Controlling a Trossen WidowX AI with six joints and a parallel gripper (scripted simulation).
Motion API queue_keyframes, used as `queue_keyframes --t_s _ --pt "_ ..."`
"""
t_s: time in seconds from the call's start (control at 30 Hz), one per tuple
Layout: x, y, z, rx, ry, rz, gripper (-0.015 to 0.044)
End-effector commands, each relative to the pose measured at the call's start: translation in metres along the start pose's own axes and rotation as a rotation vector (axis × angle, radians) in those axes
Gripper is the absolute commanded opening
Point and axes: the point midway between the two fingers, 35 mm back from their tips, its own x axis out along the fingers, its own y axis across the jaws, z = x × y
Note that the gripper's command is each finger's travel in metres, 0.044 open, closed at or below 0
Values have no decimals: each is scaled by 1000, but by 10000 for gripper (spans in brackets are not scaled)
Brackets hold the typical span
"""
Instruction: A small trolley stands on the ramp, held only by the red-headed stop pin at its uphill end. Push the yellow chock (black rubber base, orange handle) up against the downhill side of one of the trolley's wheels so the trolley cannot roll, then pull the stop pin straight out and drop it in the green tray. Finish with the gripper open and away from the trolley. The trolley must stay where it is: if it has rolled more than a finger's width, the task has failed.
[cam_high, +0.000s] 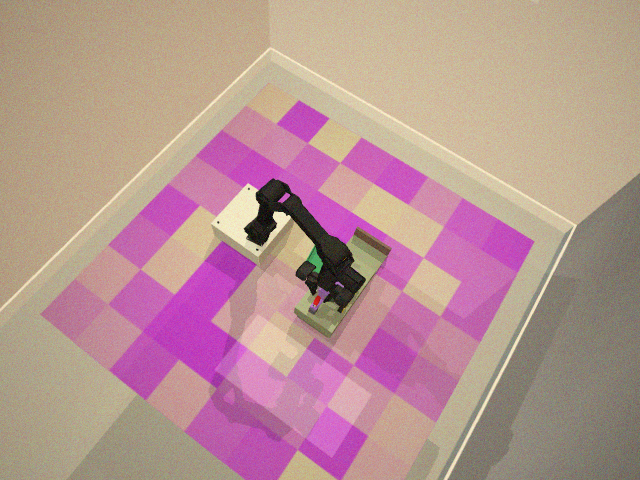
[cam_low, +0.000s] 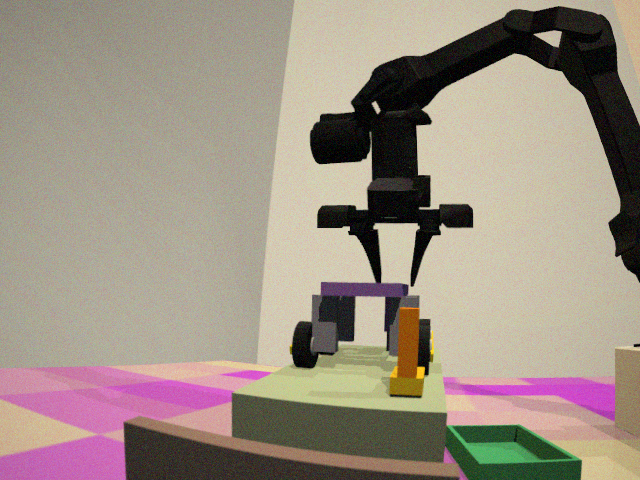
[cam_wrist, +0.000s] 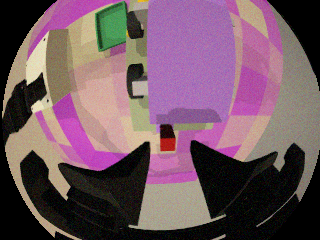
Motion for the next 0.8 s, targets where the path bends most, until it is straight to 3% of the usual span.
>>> queue_keyframes --t_s 0.0,0.77 --pt "7 1 0 -8 1 9 190" --pt "36 1 0 -8 2 9 190"
